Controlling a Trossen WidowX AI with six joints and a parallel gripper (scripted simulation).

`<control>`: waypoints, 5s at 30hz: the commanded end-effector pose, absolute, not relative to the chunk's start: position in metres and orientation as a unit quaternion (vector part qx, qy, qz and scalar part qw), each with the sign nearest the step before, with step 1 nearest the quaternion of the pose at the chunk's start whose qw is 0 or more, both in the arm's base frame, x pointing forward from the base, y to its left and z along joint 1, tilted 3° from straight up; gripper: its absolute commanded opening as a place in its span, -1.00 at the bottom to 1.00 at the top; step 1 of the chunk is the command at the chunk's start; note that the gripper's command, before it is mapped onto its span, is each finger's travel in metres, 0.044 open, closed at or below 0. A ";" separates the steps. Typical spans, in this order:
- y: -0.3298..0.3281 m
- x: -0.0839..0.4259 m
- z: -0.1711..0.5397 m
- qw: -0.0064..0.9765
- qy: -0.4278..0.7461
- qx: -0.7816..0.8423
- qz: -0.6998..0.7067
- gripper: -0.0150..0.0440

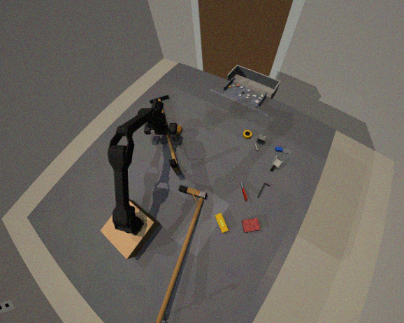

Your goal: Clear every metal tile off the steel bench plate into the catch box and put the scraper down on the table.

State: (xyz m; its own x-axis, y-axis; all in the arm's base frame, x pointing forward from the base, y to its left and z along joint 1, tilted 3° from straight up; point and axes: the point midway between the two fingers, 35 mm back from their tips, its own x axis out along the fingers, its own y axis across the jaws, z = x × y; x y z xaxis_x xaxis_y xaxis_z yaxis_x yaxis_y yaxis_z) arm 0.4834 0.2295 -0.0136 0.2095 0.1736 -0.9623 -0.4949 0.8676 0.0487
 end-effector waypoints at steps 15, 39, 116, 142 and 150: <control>0.217 0.498 -0.018 0.765 0.590 -0.139 0.218 -0.49; 0.201 0.515 -0.018 0.766 0.588 -0.140 0.219 -0.49; 0.199 0.501 0.095 0.786 0.586 -0.097 0.172 -0.49; 0.206 0.505 0.048 0.780 0.595 -0.096 0.169 -0.49; 0.208 0.507 0.027 0.778 0.598 -0.097 0.169 -0.49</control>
State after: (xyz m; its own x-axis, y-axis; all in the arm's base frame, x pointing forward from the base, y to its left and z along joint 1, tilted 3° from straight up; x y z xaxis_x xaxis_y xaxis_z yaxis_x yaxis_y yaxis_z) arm 0.5074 0.2084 0.0382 0.2387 0.1529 -0.9590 -0.3838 0.9220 0.0515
